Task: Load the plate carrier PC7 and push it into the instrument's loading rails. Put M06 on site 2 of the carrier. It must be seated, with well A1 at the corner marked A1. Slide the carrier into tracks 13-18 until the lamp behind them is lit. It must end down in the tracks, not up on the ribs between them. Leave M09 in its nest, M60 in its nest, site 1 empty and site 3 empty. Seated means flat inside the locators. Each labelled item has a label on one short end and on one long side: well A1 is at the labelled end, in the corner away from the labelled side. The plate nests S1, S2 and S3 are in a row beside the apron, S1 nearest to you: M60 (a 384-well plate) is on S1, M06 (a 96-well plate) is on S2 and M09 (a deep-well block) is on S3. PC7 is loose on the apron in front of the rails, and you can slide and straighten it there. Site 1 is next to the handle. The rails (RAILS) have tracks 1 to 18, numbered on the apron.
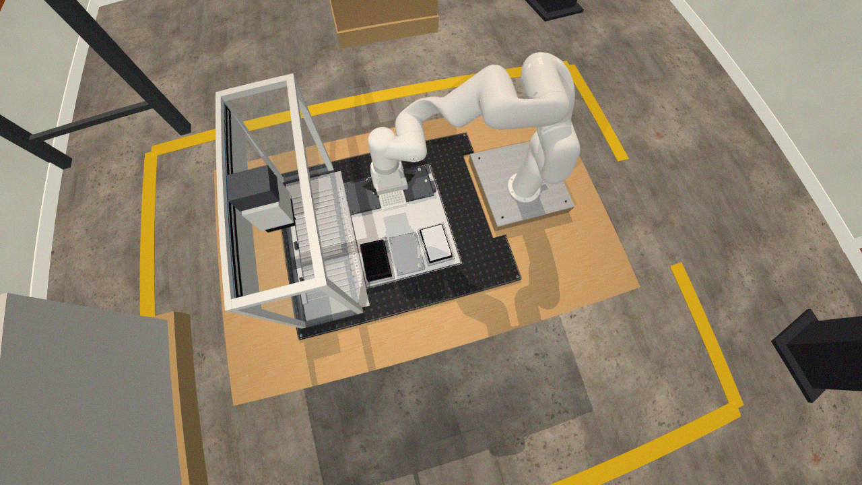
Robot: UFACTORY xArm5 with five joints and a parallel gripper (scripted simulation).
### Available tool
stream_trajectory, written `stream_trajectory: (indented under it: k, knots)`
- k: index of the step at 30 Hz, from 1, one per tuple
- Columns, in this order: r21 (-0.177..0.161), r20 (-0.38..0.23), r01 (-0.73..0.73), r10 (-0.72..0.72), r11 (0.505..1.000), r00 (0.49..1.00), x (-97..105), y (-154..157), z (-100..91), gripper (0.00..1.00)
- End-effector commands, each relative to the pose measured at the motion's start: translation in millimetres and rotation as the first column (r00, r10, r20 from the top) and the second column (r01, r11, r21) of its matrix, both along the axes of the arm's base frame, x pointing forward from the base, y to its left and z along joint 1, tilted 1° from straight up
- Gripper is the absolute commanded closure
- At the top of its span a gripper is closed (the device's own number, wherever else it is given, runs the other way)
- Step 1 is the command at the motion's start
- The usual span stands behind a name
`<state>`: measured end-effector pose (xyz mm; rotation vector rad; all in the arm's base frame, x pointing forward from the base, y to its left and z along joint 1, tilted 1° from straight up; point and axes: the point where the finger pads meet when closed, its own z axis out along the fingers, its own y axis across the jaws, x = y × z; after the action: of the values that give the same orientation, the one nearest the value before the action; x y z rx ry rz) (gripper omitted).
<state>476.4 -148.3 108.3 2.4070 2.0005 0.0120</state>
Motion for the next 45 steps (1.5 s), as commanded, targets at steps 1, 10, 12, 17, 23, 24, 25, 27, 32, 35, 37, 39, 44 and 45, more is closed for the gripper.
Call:
stream_trajectory:
  k: [1,10,12,17,23,24,25,27,32,35,37,39,44,45]
  knots:
    - [-0.002,0.004,-0.002,0.002,1.0,1.0,-0.5,-14.5,1.7,1.0]
    - [-0.004,0.004,-0.002,0.002,1.0,1.0,-7.5,-59.1,2.2,1.0]
    - [-0.004,0.004,-0.002,0.002,1.0,1.0,-9.1,-68.9,2.3,1.0]
    - [-0.004,0.004,-0.002,0.002,1.0,1.0,-9.8,-73.6,2.3,1.0]
    - [-0.004,0.004,-0.002,0.002,1.0,1.0,-9.8,-73.6,2.3,1.0]
    - [-0.004,0.004,-0.002,0.002,1.0,1.0,-9.8,-73.6,2.3,1.0]
    - [-0.004,0.004,-0.002,0.002,1.0,1.0,-9.8,-73.6,2.3,1.0]
    - [-0.004,0.004,-0.002,0.002,1.0,1.0,-9.8,-73.6,2.3,1.0]
    - [-0.004,0.004,-0.002,0.002,1.0,1.0,-9.8,-73.6,2.3,1.0]
    - [-0.004,0.004,-0.002,0.002,1.0,1.0,-9.8,-73.6,2.3,1.0]
    - [-0.004,0.004,-0.002,0.002,1.0,1.0,-9.8,-73.7,-1.0,1.0]
    - [-0.004,0.004,-0.002,0.002,1.0,1.0,-9.7,-73.7,-4.4,1.0]
    - [-0.004,0.004,-0.002,0.002,1.0,1.0,-9.6,-73.8,-12.7,1.0]
    - [-0.004,0.004,-0.002,0.002,1.0,1.0,-9.6,-73.9,-14.4,1.0]
